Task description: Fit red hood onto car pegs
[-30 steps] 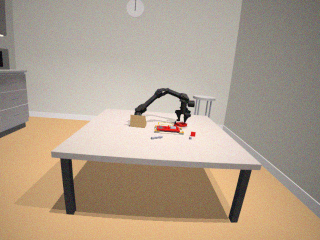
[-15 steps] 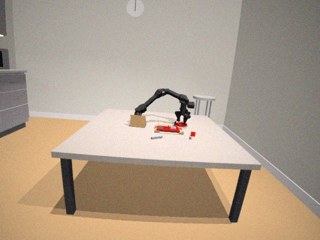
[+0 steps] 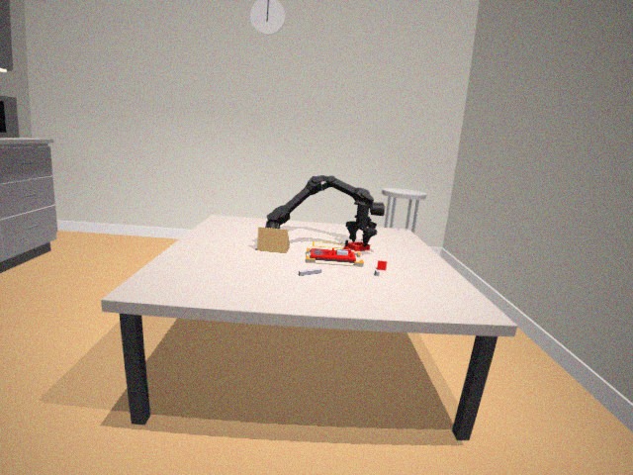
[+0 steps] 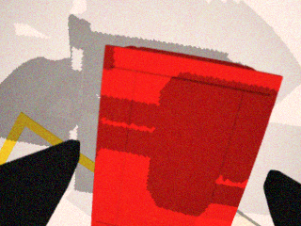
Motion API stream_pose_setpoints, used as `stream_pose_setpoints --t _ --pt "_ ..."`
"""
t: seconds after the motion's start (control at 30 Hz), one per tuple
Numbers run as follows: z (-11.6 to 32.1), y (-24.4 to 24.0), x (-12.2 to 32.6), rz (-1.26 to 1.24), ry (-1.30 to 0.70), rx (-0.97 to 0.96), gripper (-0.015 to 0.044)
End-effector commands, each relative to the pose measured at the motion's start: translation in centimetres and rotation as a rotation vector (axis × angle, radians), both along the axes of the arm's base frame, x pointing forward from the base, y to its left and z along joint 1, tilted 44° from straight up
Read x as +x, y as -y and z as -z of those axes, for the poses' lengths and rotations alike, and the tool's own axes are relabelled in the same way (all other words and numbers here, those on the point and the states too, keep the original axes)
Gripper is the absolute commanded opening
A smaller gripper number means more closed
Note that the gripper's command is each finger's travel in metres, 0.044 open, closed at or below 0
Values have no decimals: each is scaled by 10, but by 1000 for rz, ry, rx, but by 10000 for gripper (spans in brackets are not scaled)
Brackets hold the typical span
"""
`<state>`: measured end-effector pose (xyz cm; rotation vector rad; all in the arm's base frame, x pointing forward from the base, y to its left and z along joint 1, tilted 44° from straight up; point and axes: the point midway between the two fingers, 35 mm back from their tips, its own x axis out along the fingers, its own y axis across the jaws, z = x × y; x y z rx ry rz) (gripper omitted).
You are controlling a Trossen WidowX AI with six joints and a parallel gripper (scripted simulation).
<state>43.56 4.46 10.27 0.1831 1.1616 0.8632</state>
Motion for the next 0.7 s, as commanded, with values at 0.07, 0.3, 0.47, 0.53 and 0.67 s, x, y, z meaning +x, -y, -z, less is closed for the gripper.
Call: stream_pose_setpoints --t 0.07,0.3,0.47,0.53,0.67 --pt "3 -2 0 5 -6 4 440" --pt "5 -4 0 5 -6 4 440" --pt "7 -6 1 5 -6 4 440" --pt "8 -7 1 5 -6 4 440" --pt "9 -8 1 5 -6 4 440"
